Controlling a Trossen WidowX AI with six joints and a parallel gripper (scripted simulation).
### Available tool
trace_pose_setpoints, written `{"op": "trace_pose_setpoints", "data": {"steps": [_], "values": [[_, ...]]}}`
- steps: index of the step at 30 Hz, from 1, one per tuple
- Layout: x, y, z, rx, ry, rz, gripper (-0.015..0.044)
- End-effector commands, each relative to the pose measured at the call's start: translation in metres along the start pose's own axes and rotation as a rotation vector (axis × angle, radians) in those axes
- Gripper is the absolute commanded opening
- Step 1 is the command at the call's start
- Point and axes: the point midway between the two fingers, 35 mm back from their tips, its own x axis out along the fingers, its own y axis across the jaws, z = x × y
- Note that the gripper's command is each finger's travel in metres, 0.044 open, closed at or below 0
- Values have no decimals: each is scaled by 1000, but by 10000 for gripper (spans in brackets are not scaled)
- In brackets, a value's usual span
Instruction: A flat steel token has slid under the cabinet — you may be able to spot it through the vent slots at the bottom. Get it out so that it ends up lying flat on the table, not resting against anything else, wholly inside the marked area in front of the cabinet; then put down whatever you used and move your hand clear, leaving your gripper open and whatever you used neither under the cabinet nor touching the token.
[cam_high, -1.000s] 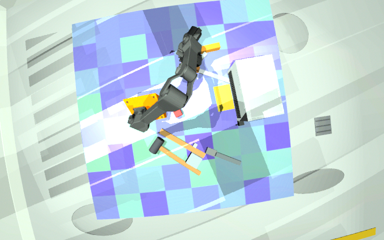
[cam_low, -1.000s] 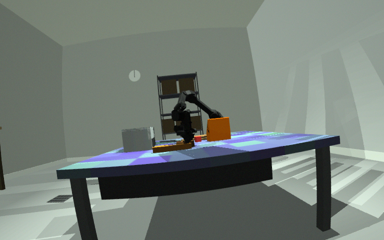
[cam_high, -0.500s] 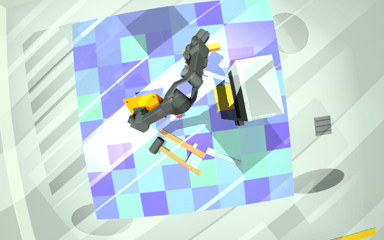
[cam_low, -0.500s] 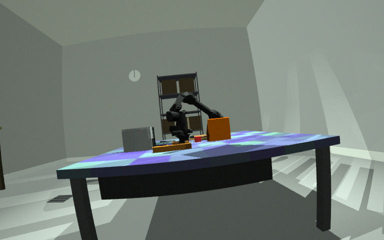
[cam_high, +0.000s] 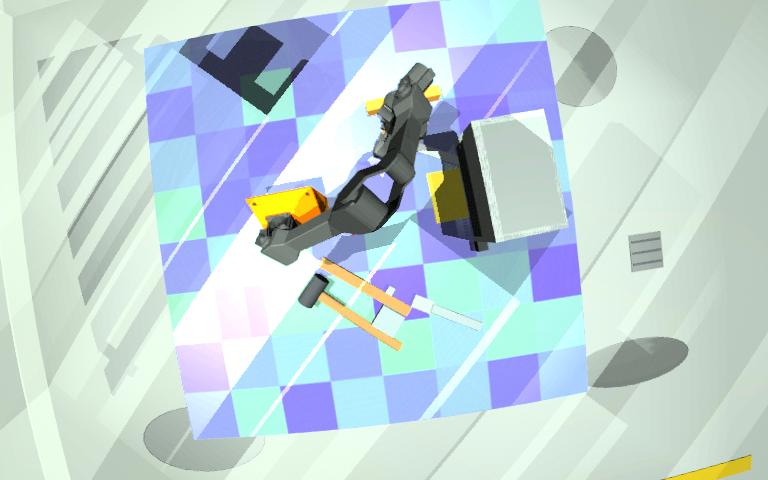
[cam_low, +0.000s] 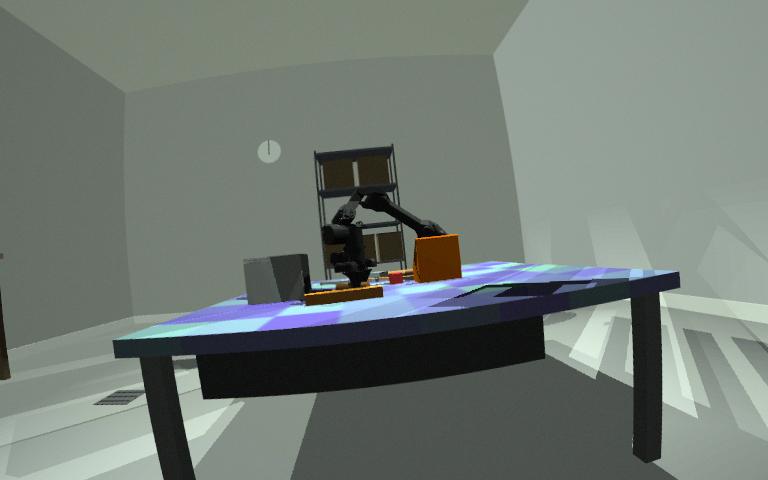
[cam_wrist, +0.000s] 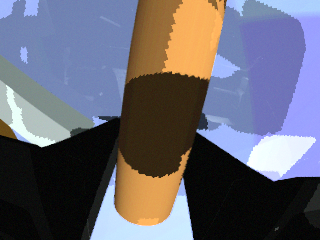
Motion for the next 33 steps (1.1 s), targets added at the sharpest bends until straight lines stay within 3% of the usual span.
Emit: {"op": "trace_pose_setpoints", "data": {"steps": [1,33], "values": [[0,0,9,4,-2,1,0],[1,-5,43,5,-4,0,0]]}}
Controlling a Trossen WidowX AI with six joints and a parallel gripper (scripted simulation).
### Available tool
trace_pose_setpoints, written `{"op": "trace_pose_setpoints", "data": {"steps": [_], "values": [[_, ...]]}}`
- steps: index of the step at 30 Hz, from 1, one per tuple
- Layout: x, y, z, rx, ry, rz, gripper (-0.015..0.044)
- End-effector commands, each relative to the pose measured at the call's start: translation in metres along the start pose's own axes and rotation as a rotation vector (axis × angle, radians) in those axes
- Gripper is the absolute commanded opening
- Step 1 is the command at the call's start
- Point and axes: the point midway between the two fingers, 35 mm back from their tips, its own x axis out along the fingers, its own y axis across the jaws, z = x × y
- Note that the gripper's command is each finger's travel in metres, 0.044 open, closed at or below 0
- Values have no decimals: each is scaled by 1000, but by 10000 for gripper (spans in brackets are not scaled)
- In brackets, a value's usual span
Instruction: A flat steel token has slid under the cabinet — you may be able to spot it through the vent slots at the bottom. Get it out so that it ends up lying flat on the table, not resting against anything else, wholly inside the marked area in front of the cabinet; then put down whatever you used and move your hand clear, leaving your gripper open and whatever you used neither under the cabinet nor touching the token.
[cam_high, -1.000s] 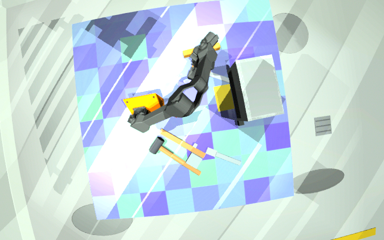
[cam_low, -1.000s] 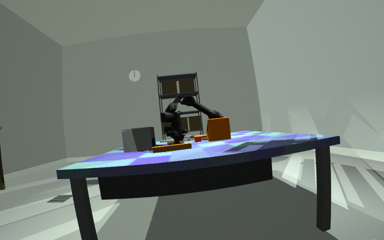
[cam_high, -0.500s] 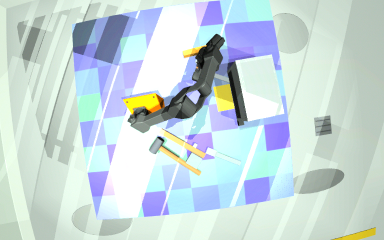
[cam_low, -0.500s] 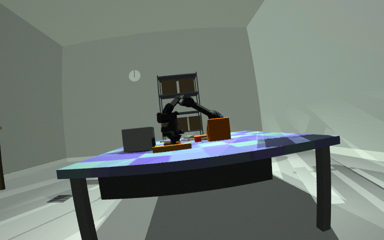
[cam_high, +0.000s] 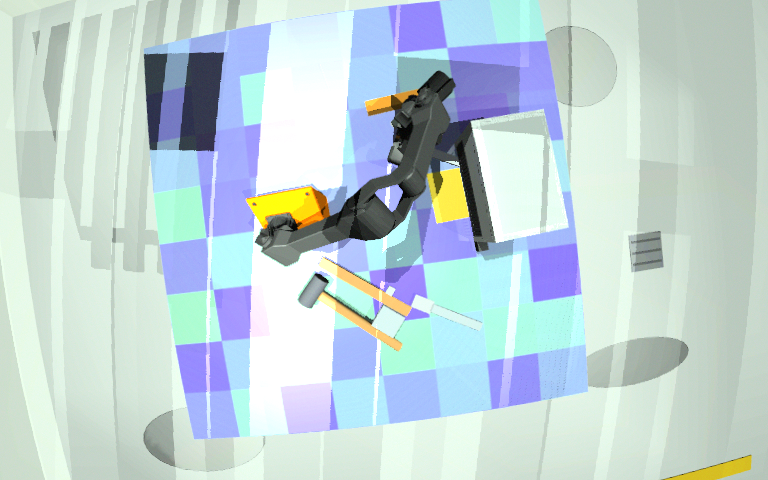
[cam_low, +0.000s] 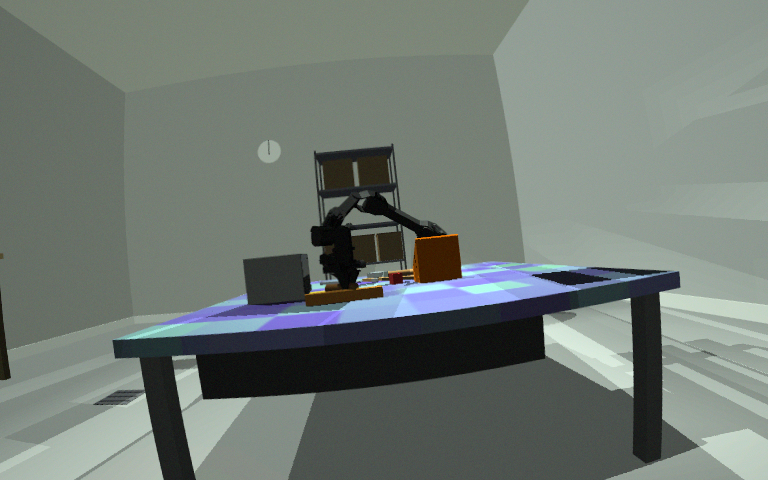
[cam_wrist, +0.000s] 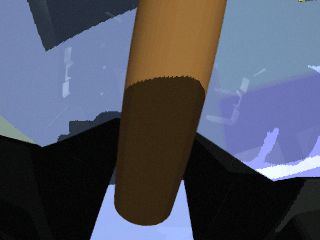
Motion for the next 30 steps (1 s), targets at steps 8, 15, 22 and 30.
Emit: {"op": "trace_pose_setpoints", "data": {"steps": [8,15,22,30], "values": [[1,-11,1,1,-2,-4,0],[1,-17,1,1,-2,-4,0],[1,-23,1,1,-2,-5,0],[2,-31,1,0,-2,-5,0]]}}
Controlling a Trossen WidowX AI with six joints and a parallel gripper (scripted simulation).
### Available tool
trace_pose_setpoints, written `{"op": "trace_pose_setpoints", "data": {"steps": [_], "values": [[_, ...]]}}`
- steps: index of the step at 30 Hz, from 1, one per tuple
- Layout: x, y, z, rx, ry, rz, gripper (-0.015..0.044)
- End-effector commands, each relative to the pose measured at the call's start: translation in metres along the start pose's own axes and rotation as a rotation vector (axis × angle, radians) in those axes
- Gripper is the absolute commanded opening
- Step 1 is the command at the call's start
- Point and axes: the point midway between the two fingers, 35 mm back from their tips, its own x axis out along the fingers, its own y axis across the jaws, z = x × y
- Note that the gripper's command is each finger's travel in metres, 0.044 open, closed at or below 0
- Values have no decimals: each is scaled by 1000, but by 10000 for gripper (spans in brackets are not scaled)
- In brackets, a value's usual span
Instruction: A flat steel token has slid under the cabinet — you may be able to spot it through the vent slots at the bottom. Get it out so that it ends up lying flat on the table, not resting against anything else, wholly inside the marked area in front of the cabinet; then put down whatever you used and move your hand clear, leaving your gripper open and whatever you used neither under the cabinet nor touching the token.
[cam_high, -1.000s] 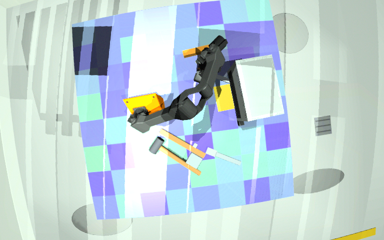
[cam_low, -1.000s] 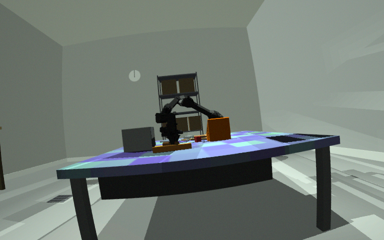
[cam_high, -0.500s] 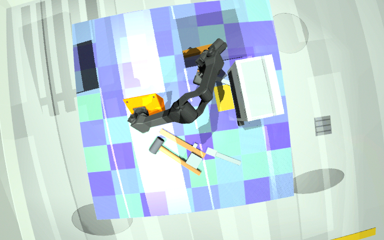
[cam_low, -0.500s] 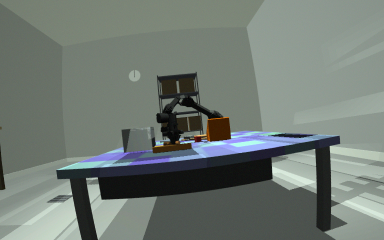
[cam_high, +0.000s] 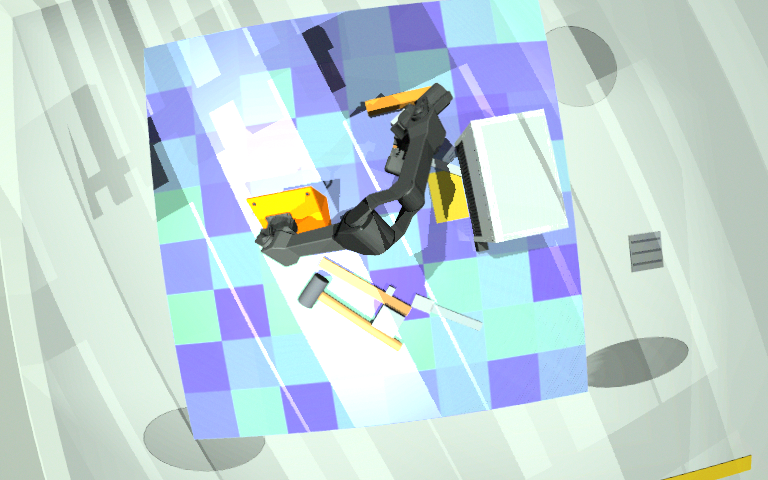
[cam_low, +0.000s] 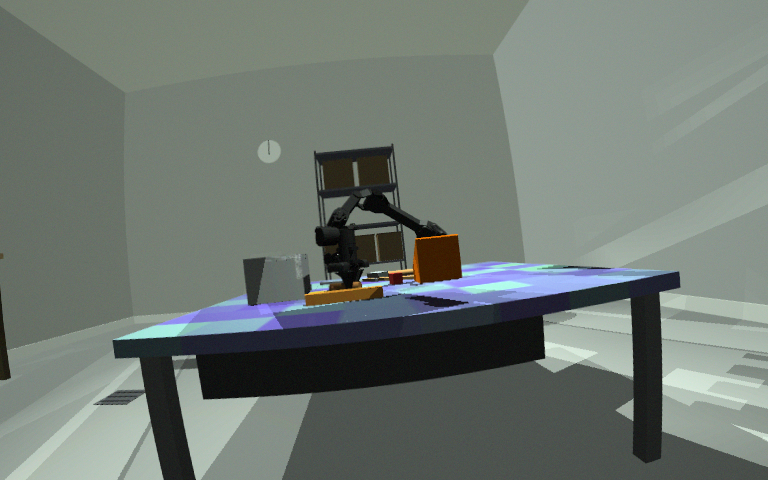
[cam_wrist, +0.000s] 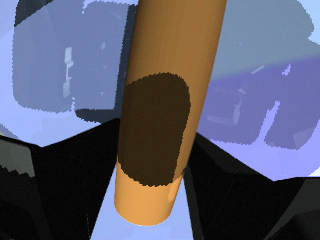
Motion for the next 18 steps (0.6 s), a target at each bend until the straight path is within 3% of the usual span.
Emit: {"op": "trace_pose_setpoints", "data": {"steps": [1,18], "values": [[1,-6,1,2,-3,-6,0],[1,-23,1,1,-2,-7,0]]}}
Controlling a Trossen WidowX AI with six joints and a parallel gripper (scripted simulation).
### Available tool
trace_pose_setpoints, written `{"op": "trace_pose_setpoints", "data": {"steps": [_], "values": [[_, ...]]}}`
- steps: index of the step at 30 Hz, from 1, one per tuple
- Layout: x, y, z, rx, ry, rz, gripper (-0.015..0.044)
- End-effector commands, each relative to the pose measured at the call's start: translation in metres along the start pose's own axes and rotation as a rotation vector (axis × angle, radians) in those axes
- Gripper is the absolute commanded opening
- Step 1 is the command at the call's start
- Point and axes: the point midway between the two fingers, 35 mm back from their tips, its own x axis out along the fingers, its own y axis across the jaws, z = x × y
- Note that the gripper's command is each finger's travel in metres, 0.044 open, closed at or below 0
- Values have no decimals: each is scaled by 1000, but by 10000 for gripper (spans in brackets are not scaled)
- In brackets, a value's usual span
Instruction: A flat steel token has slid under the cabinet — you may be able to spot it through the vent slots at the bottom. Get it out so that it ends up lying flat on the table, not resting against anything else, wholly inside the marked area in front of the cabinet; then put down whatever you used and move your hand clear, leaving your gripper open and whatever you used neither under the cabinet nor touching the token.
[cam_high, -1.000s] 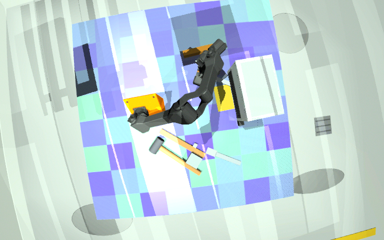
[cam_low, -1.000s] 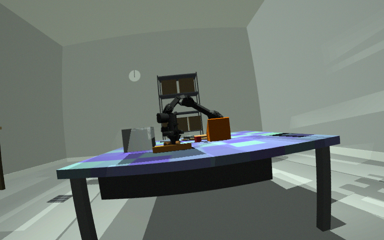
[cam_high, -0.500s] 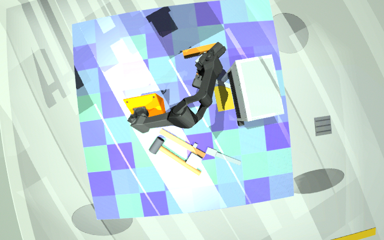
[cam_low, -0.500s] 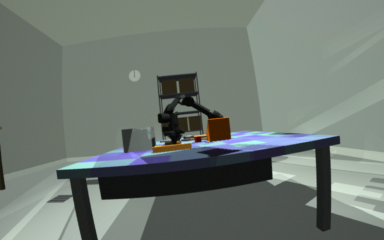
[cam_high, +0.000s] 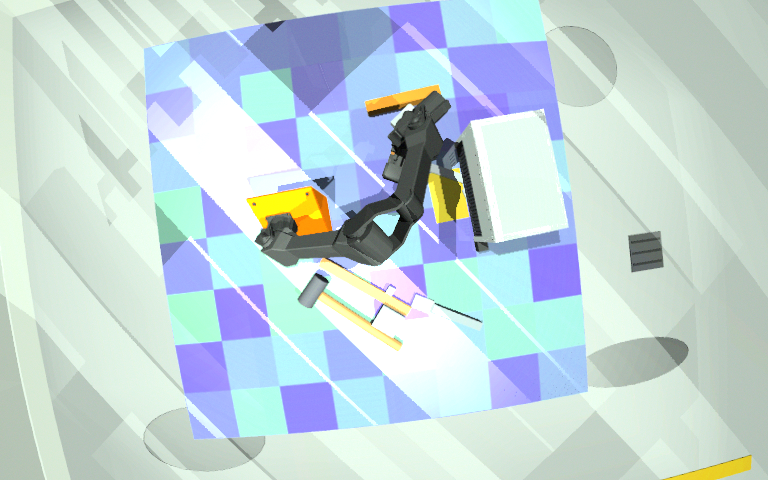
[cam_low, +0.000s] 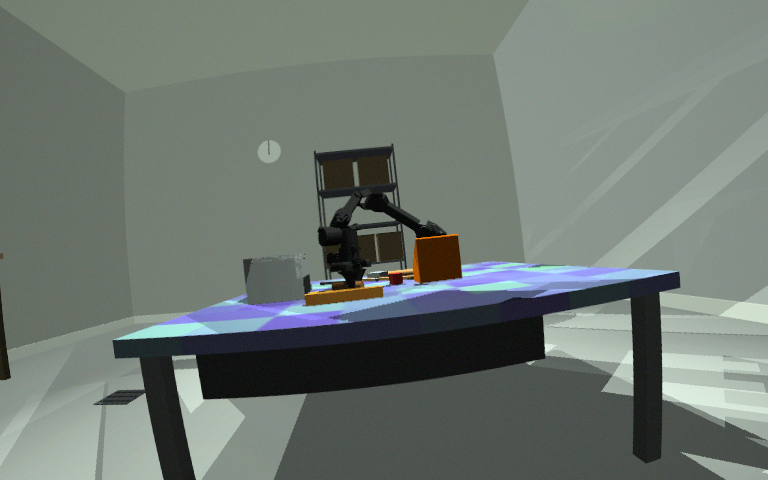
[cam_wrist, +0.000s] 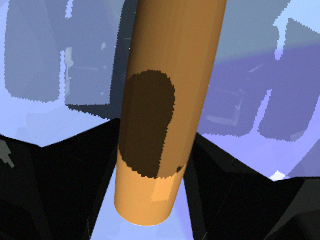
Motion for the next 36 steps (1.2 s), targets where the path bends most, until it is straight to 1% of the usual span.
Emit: {"op": "trace_pose_setpoints", "data": {"steps": [1,28,36], "values": [[1,-6,1,2,-2,-6,0],[1,-34,0,2,-2,-8,0],[1,-32,-11,1,-2,-7,0]]}}
